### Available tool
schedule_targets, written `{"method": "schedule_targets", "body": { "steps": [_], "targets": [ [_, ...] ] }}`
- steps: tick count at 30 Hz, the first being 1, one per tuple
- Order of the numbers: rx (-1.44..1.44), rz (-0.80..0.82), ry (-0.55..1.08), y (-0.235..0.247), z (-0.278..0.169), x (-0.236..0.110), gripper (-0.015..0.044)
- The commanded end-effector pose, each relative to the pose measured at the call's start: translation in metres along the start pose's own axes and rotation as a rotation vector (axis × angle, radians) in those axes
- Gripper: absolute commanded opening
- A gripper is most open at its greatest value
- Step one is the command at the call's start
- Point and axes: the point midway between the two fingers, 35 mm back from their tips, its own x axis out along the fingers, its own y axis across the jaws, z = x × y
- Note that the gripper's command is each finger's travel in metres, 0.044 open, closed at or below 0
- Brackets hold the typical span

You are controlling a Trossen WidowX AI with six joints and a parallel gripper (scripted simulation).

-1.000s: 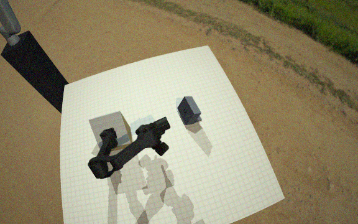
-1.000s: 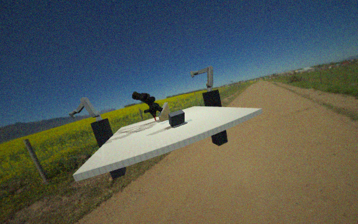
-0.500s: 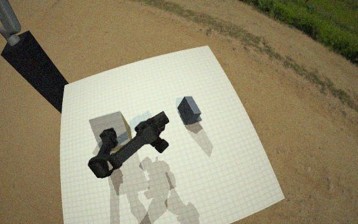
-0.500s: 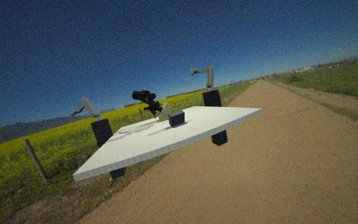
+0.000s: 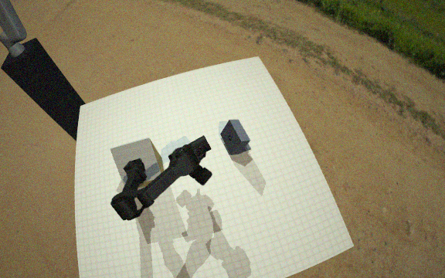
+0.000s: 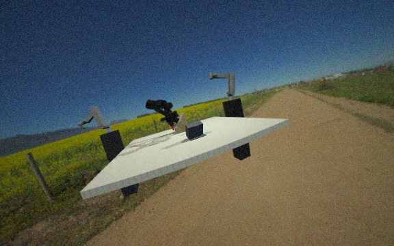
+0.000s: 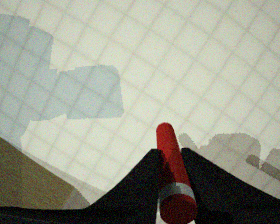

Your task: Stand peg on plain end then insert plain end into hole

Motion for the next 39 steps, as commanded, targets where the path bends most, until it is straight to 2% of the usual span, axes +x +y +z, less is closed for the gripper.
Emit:
{"method": "schedule_targets", "body": {
  "steps": [1, 39],
  "targets": [
    [-0.023, 0.003, -0.009, 0.004, 0.003, 0.004, 0.0],
    [-0.161, -0.057, -0.165, 0.024, 0.049, 0.023, 0.0]
  ]
}}
